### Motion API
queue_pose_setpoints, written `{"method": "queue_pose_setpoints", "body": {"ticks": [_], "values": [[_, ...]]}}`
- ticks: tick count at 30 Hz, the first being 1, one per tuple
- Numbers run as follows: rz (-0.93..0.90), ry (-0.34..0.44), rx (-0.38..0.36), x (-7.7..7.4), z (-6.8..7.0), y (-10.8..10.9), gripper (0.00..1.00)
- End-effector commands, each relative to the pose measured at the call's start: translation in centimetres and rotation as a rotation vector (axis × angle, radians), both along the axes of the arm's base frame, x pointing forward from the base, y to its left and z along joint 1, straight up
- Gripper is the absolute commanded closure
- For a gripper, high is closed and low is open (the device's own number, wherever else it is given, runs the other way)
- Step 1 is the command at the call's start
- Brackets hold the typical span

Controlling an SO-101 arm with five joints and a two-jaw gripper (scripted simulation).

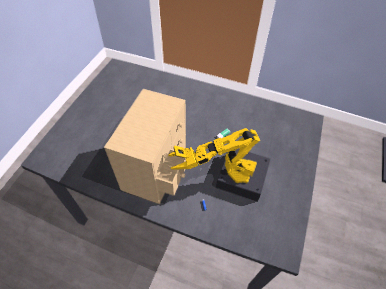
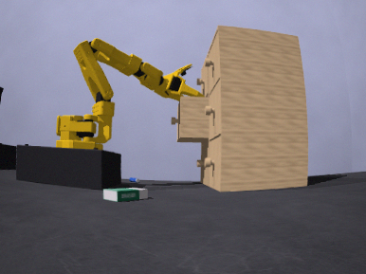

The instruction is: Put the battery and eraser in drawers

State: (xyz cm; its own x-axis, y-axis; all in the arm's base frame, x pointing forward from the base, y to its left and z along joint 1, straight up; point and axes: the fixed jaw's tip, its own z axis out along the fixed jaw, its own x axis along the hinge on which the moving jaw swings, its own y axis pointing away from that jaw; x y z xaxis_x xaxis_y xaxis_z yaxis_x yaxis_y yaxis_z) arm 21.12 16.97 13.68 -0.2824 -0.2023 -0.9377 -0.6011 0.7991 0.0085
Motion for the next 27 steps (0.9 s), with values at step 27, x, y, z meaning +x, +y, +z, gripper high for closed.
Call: {"method": "queue_pose_setpoints", "body": {"ticks": [27], "values": [[-0.001,-0.014,-0.014,0.1,3.3,-0.2,0.66]]}}
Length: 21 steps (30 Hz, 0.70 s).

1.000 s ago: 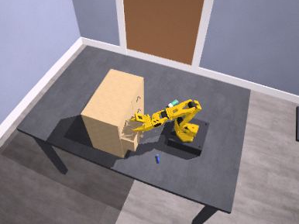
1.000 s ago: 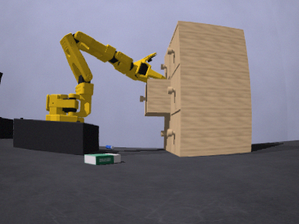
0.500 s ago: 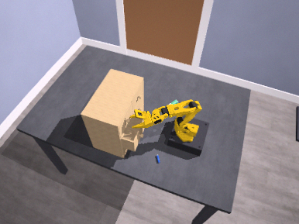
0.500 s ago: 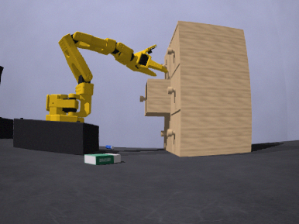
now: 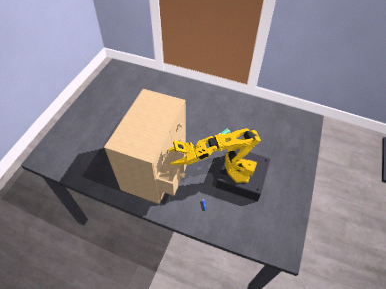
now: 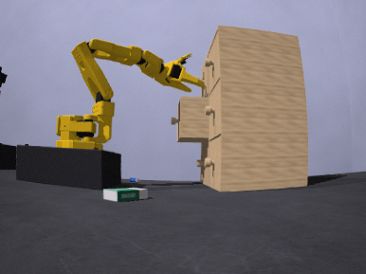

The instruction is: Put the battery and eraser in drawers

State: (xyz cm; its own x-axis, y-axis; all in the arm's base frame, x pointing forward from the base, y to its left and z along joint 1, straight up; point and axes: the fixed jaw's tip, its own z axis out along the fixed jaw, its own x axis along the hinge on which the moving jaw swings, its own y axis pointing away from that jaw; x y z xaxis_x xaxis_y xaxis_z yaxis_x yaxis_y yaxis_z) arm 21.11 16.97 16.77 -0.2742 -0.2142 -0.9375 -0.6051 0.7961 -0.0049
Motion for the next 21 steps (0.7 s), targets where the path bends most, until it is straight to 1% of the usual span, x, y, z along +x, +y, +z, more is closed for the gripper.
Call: {"method": "queue_pose_setpoints", "body": {"ticks": [1,3,10,18,21], "values": [[-0.006,-0.006,-0.003,0.1,0.3,-0.2,0.66],[-0.006,-0.006,-0.003,0.1,0.3,-0.2,0.66],[-0.005,-0.007,-0.004,-1.3,0.9,-1.3,0.66],[-0.004,-0.007,-0.004,-3.0,1.3,-2.5,0.66],[-0.004,-0.007,-0.004,-3.2,1.3,-2.6,0.66]]}}
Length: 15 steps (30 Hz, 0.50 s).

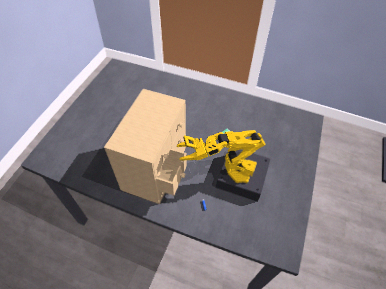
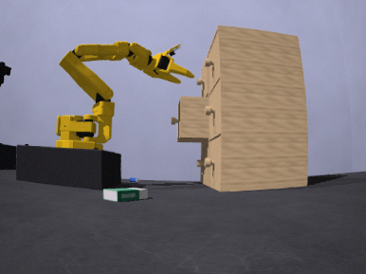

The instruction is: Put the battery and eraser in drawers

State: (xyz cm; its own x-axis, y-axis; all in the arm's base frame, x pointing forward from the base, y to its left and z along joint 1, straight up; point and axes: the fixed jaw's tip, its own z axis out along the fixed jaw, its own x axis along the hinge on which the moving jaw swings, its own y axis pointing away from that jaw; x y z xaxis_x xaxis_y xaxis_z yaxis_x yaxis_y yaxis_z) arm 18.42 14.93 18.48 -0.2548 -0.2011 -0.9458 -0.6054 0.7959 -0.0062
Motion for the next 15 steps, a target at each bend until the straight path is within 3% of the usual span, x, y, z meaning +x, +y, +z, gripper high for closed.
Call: {"method": "queue_pose_setpoints", "body": {"ticks": [1,8,15], "values": [[-0.005,0.013,-0.019,-0.7,-0.4,-0.7,0.66],[-0.004,0.013,-0.019,-2.1,-0.4,-1.7,0.66],[-0.004,0.013,-0.019,-2.1,-0.4,-1.7,0.66]]}}
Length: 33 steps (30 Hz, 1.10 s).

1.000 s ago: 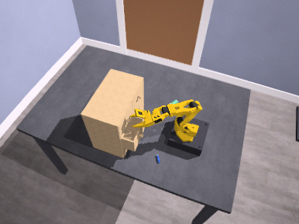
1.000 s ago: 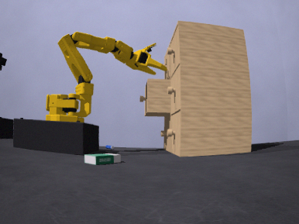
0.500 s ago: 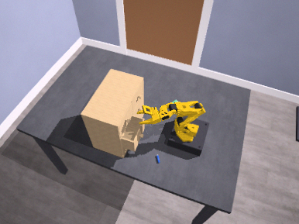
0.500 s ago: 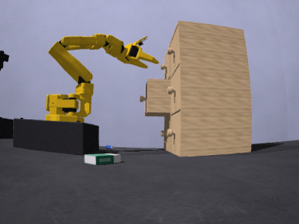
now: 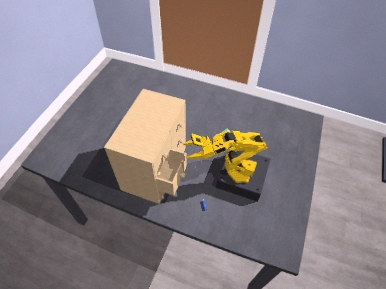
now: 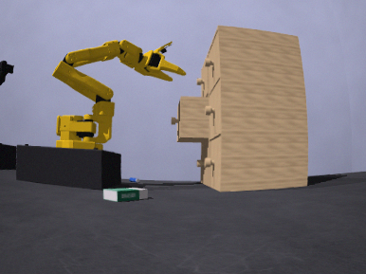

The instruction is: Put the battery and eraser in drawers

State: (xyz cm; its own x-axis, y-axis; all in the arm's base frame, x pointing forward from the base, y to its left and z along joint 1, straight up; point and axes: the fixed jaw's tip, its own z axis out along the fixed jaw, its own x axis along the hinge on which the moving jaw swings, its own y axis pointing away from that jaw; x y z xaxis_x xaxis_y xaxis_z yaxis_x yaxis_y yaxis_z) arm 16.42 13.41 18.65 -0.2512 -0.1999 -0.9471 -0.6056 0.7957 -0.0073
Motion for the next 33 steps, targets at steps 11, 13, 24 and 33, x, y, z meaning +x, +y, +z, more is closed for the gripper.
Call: {"method": "queue_pose_setpoints", "body": {"ticks": [11,13,24,33], "values": [[0.251,0.027,-0.01,-5.4,-2.6,1.9,0.7],[0.302,0.03,-0.008,-6.4,-3.0,2.1,0.71],[0.405,0.035,-0.005,-8.3,-3.9,2.6,0.75],[0.405,0.035,-0.005,-8.3,-3.9,2.6,0.79]]}}
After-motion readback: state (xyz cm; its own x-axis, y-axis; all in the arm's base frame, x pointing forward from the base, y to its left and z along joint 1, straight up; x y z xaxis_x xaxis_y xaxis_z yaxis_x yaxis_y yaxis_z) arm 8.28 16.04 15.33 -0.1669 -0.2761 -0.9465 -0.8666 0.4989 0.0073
